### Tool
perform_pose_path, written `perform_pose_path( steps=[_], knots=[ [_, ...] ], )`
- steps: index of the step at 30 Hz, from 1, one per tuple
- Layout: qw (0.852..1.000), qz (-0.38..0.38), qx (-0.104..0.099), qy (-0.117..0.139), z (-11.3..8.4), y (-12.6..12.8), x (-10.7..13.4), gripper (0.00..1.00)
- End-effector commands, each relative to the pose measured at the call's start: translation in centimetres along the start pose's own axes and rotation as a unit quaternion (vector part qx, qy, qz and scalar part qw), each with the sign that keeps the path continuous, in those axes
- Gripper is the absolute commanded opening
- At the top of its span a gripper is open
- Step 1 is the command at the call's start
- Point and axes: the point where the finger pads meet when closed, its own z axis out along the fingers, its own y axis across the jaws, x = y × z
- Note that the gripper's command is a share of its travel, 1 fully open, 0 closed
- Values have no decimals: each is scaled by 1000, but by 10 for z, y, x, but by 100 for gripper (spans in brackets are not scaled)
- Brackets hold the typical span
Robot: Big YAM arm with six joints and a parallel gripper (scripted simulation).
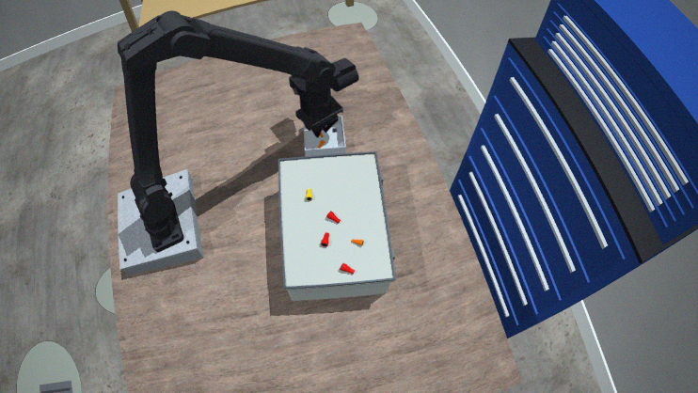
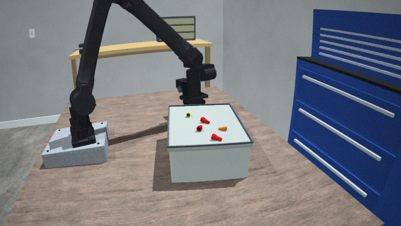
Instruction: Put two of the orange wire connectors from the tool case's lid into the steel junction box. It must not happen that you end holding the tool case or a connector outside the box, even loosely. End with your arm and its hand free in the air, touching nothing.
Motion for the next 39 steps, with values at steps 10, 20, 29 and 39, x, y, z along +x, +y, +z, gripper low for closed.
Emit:
perform_pose_path(
  steps=[10,20,29,39],
  knots=[
    [1000,2,3,-2,8,-10,-4,25],
    [1000,1,9,-2,-16,-16,-3,25],
    [1000,1,18,-2,-46,-19,0,25],
    [1000,0,15,-2,-59,-16,2,25]
  ],
)
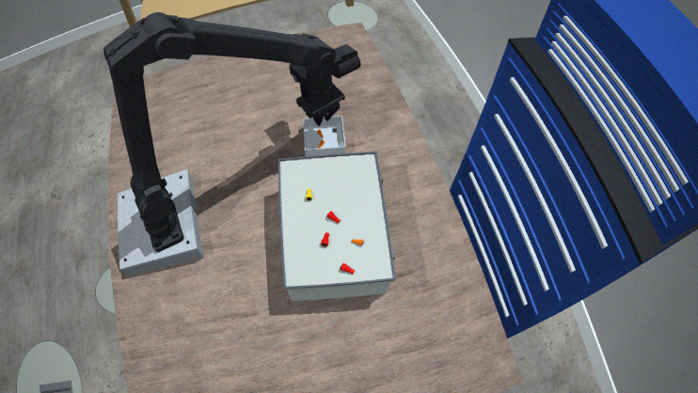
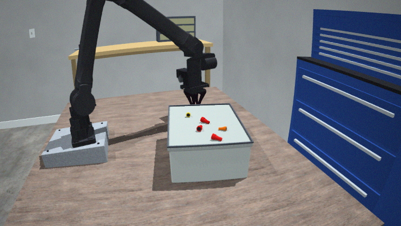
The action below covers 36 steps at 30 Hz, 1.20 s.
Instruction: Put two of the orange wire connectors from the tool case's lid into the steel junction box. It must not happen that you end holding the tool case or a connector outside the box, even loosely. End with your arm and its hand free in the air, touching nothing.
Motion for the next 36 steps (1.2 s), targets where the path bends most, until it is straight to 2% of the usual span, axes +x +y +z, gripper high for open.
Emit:
perform_pose_path(
  steps=[1,8,17,19,21,26,31,33,34,36],
  knots=[
    [1000,-2,3,-2,-10,-7,3,25],
    [1000,-5,-18,-1,3,7,1,25],
    [1000,-5,-23,-1,6,10,1,25],
    [1000,-6,-12,-1,-13,2,0,25],
    [1000,-5,-3,-1,-41,-3,1,25],
    [1000,-3,9,-1,-54,-11,3,25],
    [1000,-3,15,-1,-82,-13,3,25],
    [1000,-3,15,-1,-82,-13,3,25],
    [1000,-3,16,-1,-98,-13,3,25],
    [1000,-4,17,-1,-111,-14,3,25]
  ],
)
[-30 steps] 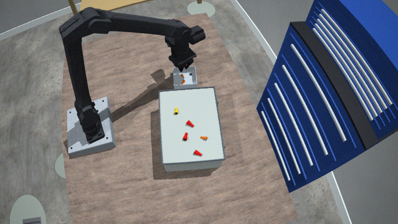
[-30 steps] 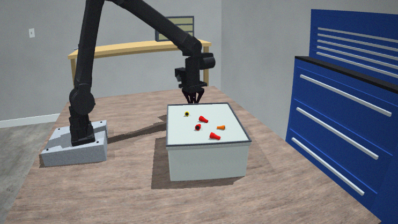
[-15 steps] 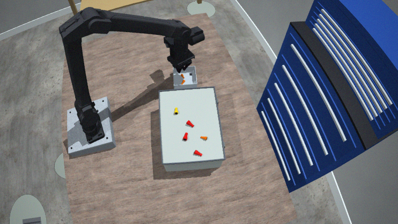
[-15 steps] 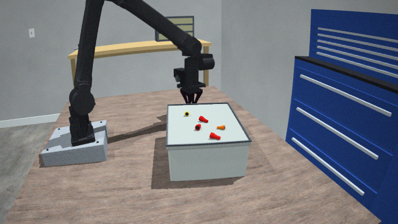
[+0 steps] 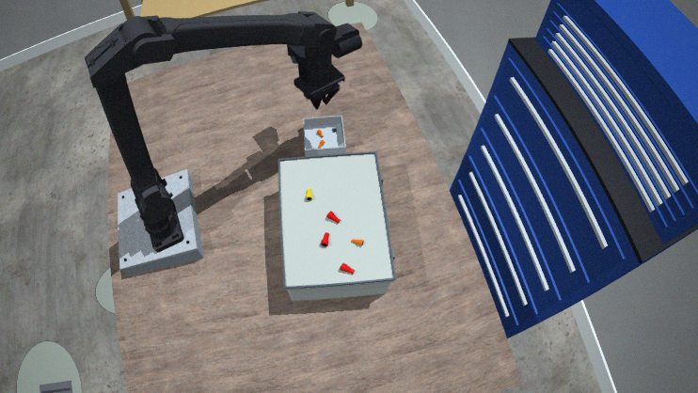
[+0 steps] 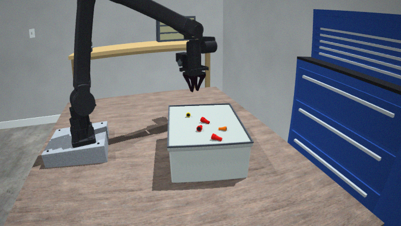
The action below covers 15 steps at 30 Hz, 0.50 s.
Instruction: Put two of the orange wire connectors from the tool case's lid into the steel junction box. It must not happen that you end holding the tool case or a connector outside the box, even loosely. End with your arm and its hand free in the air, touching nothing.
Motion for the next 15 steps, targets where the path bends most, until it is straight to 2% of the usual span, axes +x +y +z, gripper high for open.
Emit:
perform_pose_path(
  steps=[1,9,15],
  knots=[
    [1000,-5,25,-1,-46,-15,1,25],
    [1000,-4,28,-1,-91,-14,2,25],
    [1000,-5,11,-1,-78,-8,2,25]
  ],
)
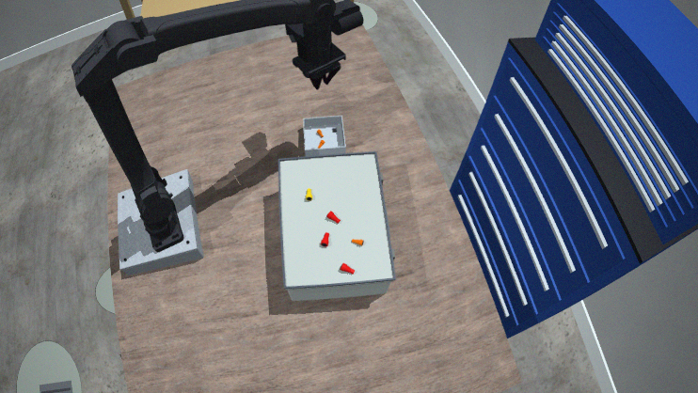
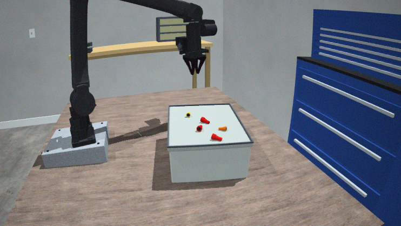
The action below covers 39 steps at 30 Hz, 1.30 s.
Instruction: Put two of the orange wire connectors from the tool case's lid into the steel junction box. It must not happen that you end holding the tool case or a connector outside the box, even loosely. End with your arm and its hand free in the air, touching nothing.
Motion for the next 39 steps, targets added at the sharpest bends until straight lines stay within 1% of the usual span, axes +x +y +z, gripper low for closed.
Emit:
perform_pose_path(
  steps=[1,7,16,18,22,25,28,31,33,39],
  knots=[
    [1000,-5,-5,-1,-3,-2,1,25],
    [1000,-6,-21,-1,10,5,-1,25],
    [1000,-7,-28,-1,15,9,-2,25],
    [1000,-8,-21,-1,4,3,-2,25],
    [1000,-7,-5,-1,-30,-4,-1,25],
    [1000,-6,4,-1,-40,-7,0,25],
    [1000,-5,10,-1,-45,-8,1,25],
    [1000,-4,2,-1,-40,-1,2,25],
    [1000,-4,2,-1,-40,-1,2,25],
    [1000,-2,-11,-1,-29,5,3,25]
  ],
)
